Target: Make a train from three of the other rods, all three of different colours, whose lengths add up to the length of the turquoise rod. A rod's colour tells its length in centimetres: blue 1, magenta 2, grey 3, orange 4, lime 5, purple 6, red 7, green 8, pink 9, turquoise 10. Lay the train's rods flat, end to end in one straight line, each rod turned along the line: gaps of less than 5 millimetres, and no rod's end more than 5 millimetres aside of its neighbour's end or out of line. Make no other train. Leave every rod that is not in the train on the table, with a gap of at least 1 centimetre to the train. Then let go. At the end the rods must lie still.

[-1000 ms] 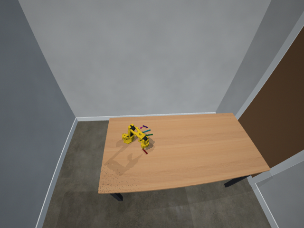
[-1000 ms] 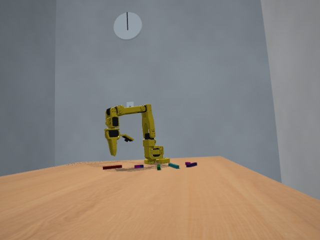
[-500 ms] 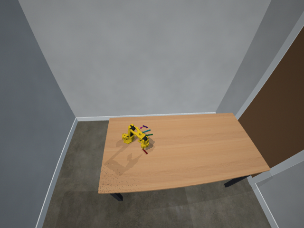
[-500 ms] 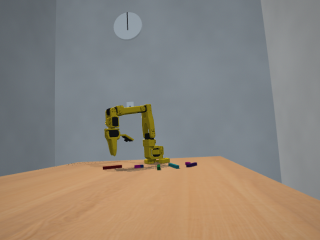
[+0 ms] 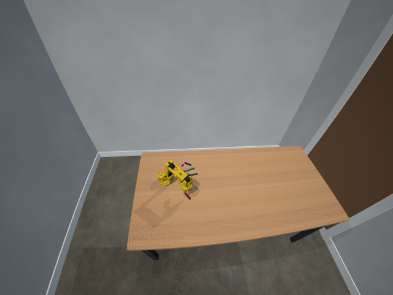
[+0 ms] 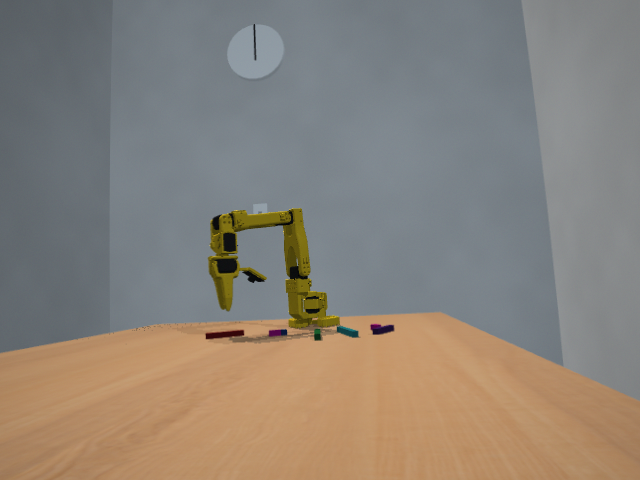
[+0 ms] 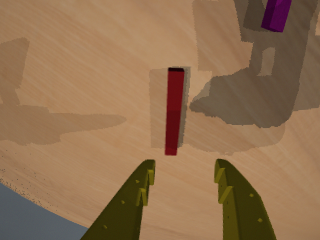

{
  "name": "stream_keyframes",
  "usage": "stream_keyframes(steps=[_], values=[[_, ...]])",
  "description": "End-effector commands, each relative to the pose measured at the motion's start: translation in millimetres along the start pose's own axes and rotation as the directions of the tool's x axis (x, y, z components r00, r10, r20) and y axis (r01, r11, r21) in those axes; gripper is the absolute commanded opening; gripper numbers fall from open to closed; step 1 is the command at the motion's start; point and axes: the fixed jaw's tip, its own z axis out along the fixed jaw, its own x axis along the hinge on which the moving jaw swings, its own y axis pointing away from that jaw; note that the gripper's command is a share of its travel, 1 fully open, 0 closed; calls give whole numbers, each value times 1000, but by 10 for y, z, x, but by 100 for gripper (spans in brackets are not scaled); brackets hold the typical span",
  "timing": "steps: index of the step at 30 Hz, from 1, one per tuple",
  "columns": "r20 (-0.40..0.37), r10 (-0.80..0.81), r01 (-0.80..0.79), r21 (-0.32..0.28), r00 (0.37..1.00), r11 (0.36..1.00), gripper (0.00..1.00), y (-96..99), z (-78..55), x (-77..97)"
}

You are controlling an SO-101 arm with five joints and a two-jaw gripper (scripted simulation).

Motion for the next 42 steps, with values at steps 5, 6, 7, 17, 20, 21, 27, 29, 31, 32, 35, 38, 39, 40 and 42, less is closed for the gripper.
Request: stream_keyframes(steps=[5,6,7,17,20,21,27,29,31,32,35,38,39,40,42], values=[[-85,1,0,14,996,1000,19,-2,-155,91],[-85,1,0,14,996,1000,19,-2,-155,91],[-85,1,0,14,996,1000,19,-2,-154,91],[-85,1,0,14,996,1000,19,-5,-93,105],[-85,1,0,14,996,1000,19,-6,-65,111],[-85,1,0,14,996,1000,19,-6,-65,111],[-85,1,0,14,996,1000,19,-8,46,128],[-85,1,0,14,996,1000,19,-9,88,133],[-85,1,0,14,996,1000,19,-10,130,136],[-85,1,0,14,996,1000,19,-10,151,137],[-85,1,0,14,996,1000,19,-10,210,139],[-85,1,0,14,996,1000,19,-10,228,139],[-85,1,0,14,996,1000,19,-10,245,139],[-85,1,0,14,996,1000,19,-10,260,139],[-85,1,0,14,996,1000,19,-10,288,138]])
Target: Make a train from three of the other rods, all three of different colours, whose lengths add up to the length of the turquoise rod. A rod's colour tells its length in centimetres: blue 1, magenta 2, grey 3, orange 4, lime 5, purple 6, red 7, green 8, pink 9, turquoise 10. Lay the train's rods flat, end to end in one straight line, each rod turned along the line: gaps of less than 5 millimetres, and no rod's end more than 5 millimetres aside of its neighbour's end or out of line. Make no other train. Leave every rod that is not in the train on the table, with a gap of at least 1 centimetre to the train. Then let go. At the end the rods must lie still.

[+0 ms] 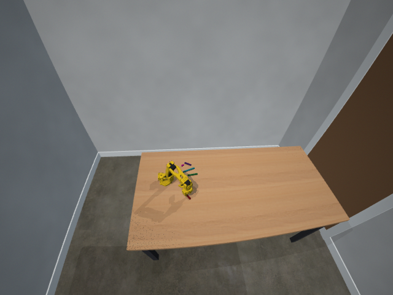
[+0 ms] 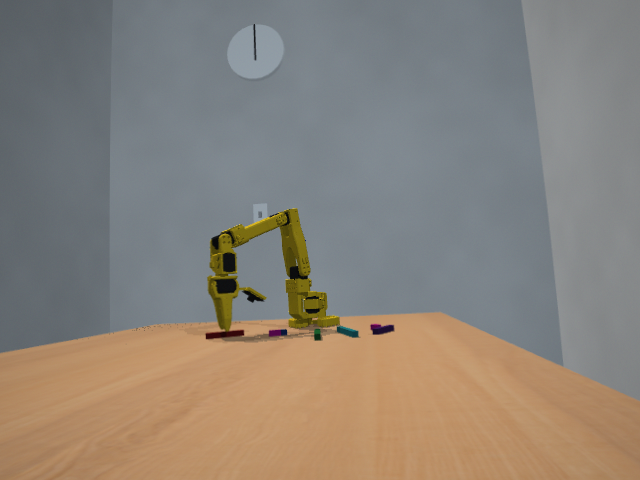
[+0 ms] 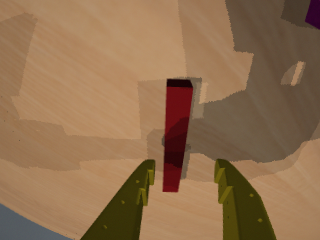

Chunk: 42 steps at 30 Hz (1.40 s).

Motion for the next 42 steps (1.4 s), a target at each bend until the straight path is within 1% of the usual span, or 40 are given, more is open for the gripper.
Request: stream_keyframes(steps=[1,6,14,15,35,42], values=[[-77,1,0,13,997,1000,19,-6,-69,103],[-77,1,0,13,997,1000,19,-6,-30,100],[-77,1,0,13,997,1000,19,-6,-21,100],[-77,1,0,13,997,1000,19,-6,-4,87],[-77,1,0,13,997,1000,18,-6,-4,87],[-77,1,0,13,997,1000,17,-6,-4,87]])
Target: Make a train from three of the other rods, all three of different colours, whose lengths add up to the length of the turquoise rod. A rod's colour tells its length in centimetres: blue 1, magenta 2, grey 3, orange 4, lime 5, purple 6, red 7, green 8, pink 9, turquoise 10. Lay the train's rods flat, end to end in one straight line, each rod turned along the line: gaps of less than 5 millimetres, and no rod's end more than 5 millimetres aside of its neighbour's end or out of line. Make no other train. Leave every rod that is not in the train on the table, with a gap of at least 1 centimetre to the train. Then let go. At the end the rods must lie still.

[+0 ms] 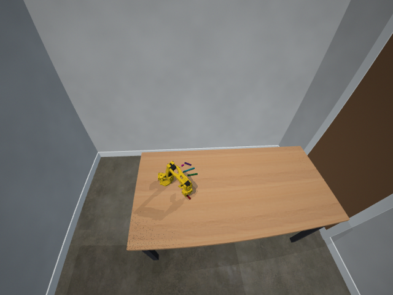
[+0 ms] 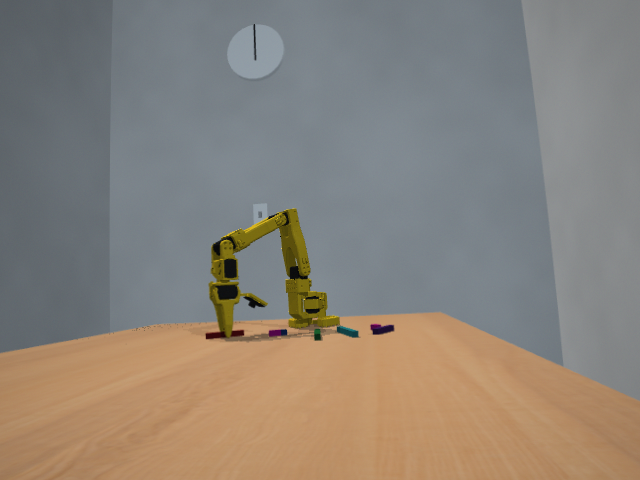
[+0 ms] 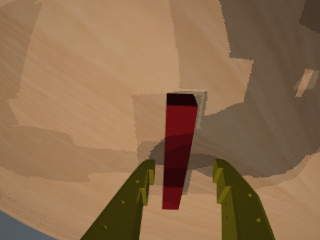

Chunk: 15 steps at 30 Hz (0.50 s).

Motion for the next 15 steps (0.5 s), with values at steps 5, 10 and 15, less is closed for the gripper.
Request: stream_keyframes(steps=[5,10,15], values=[[-76,1,-1,12,997,1000,15,-8,-116,107],[-76,1,-1,12,997,1000,12,-8,-116,107],[-76,1,-1,12,997,1000,8,-8,-116,107]])
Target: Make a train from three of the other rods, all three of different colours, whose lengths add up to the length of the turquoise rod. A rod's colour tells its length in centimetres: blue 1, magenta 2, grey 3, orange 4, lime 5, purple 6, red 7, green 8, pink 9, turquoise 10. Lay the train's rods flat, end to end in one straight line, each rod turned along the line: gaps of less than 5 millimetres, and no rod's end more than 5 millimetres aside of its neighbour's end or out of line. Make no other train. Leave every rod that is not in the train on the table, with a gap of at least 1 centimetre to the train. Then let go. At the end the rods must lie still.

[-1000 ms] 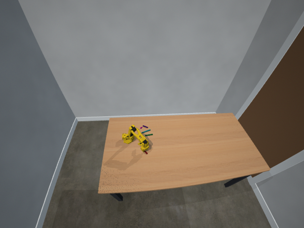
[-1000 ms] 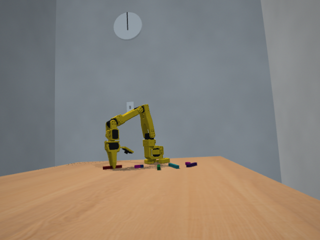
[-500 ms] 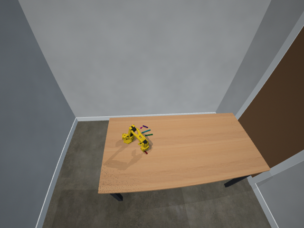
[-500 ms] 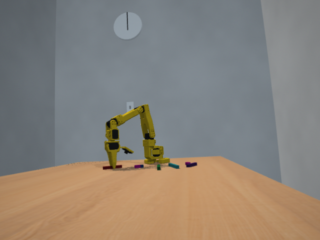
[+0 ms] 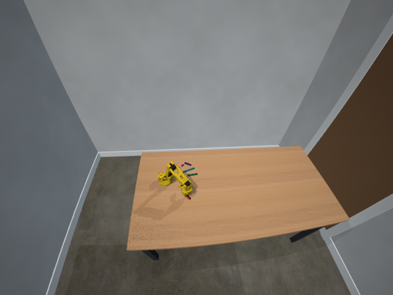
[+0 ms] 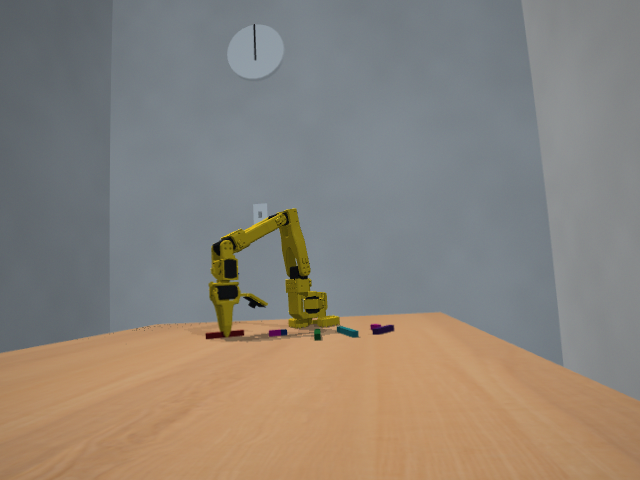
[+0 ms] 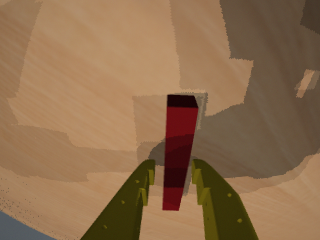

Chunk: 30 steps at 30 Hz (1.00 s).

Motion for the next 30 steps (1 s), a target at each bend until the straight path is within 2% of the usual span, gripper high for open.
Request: stream_keyframes(steps=[1,15,30], values=[[-77,1,0,13,997,1000,7,-10,-120,111],[-77,1,0,13,997,1000,1,-10,-120,111],[-77,1,0,13,997,1000,0,-10,-120,111]])
